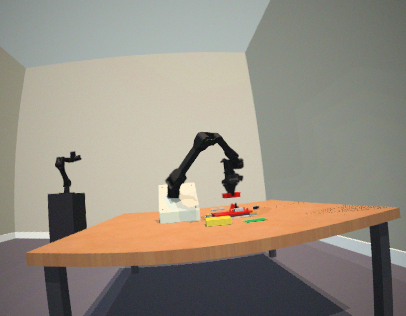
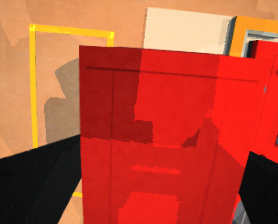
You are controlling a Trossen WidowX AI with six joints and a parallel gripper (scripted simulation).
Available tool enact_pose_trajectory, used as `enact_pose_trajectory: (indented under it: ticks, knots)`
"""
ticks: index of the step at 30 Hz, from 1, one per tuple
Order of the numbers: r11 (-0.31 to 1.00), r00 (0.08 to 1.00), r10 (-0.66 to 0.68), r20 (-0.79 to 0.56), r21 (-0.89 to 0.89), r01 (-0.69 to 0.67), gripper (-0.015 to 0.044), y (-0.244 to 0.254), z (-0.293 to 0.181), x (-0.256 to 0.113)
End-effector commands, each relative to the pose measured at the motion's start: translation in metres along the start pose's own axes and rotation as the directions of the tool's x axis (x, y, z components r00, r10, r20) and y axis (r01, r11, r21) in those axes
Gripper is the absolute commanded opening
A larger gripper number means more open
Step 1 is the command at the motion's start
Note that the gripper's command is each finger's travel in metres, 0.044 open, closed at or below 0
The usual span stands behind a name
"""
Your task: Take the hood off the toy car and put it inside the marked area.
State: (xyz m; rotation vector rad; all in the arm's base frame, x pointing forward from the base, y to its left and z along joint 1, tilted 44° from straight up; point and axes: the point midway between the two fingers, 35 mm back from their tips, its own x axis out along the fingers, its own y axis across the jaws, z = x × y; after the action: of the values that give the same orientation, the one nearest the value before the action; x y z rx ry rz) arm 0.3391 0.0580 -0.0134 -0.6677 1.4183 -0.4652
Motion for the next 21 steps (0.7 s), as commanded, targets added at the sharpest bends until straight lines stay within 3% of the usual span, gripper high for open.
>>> enact_pose_trajectory:
  ticks: [1,12,21]
  knots:
    - [1.000,1.000,0.003,-0.003,0.006,-0.003,0.0000,0.025,-0.004,0.001]
    - [1.000,1.000,-0.015,-0.005,0.014,0.015,0.0000,0.095,-0.031,0.003]
    - [1.000,1.000,-0.016,-0.005,0.015,0.016,0.0000,0.099,-0.033,0.006]
